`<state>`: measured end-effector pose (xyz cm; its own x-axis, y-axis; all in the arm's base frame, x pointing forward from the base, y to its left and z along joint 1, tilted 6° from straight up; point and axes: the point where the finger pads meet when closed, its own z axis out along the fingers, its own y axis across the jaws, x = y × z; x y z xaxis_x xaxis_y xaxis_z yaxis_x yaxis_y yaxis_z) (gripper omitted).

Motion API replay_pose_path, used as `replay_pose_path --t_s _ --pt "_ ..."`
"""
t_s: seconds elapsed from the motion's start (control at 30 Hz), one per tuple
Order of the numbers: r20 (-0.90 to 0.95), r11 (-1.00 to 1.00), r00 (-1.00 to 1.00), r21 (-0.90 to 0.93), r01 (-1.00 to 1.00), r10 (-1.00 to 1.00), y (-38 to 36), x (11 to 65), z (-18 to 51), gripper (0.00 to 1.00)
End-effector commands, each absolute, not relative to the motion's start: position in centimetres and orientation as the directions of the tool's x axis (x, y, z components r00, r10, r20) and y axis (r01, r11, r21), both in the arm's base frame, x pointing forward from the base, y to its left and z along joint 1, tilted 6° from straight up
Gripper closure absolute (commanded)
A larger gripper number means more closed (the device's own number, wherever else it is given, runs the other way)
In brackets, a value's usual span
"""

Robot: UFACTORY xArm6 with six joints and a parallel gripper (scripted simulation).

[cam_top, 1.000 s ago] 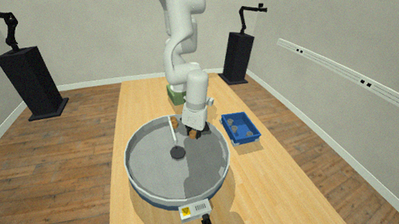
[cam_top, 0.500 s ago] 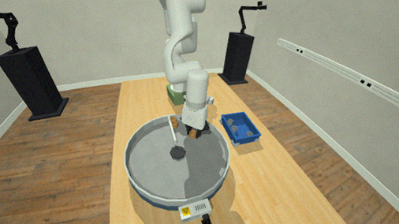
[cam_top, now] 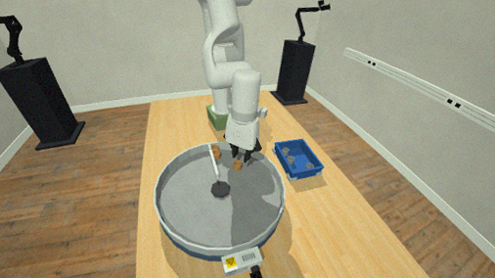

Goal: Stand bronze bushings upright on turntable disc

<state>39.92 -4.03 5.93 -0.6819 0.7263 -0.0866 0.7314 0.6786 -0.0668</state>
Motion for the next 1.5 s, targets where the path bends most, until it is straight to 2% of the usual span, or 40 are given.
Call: replay_pose_path --t_s 0.0,0.37,0.4,0.67,1.47 --pt "-0.088 0.679 -0.682 -0.066 0.732 0.726 -4.0 40.0 6.3 0.58" --pt "-0.088 0.679 -0.682 -0.066 0.732 0.726 -4.0 40.0 6.3 0.58" --pt "-0.088 0.679 -0.682 -0.066 0.732 0.726 -4.0 40.0 6.4 0.0" --pt "-0.088 0.679 -0.682 -0.066 0.732 0.726 -3.2 39.9 13.6 0.0" --pt "-0.088 0.679 -0.682 -0.066 0.732 0.726 -3.2 39.9 13.9 0.0"
